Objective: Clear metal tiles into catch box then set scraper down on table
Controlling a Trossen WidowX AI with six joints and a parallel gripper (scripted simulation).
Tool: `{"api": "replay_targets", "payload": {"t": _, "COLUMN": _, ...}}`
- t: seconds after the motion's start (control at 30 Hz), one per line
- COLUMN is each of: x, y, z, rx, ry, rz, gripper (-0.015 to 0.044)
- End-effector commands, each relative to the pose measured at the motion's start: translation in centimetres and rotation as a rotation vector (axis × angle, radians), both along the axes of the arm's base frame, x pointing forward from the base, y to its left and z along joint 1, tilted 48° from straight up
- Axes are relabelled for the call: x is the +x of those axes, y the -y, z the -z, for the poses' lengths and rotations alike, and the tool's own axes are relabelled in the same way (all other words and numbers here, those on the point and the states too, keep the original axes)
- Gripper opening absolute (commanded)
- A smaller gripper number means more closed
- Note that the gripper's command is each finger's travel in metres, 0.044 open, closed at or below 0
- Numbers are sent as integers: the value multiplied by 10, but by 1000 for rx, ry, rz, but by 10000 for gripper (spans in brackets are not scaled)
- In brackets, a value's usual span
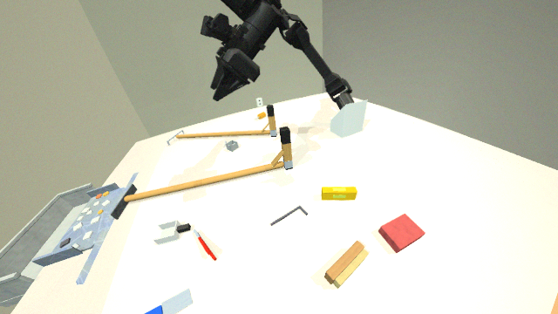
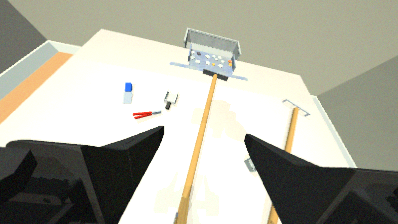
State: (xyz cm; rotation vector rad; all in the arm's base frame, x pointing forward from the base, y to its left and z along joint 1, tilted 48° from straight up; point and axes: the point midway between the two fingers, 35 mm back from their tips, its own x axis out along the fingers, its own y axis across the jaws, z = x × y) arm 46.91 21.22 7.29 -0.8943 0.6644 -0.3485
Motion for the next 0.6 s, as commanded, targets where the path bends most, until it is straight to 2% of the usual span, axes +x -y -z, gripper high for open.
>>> {"api": "replay_targets", "payload": {"t": 0.0, "x": 12, "y": 13, "z": 8, "rx": 12, "ry": -32, "rz": 36, "gripper": 440}}
{"api": "replay_targets", "payload": {"t": 0.57, "x": 46, "y": 75, "z": 38, "rx": 41, "ry": -153, "rz": 192, "gripper": 440}}
